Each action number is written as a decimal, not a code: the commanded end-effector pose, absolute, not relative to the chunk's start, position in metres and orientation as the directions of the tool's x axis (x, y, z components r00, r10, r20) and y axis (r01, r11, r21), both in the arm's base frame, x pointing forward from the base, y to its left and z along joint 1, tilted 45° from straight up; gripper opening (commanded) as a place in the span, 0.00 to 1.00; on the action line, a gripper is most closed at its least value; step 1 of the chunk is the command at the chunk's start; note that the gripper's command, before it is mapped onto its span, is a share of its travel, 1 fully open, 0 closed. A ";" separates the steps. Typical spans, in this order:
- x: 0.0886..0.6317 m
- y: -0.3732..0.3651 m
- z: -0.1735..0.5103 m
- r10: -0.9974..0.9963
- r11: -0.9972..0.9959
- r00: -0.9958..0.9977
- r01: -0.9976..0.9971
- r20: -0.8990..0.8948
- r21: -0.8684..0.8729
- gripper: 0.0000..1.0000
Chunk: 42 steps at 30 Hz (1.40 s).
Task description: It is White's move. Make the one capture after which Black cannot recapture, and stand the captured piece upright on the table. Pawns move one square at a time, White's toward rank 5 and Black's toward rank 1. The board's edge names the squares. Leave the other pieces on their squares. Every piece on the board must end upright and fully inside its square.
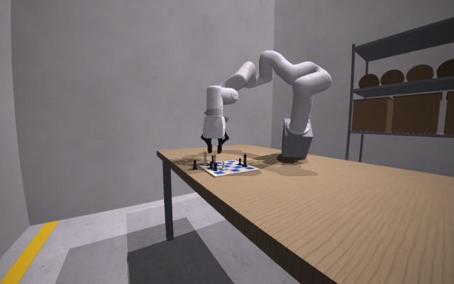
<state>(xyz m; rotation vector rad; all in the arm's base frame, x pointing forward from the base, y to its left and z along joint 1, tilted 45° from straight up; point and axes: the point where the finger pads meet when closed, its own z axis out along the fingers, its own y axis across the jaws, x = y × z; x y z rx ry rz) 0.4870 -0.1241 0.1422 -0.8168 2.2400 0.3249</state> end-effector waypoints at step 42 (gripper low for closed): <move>0.497 -0.118 0.132 -0.459 0.769 -0.540 -0.639 -0.705 -0.011 0.43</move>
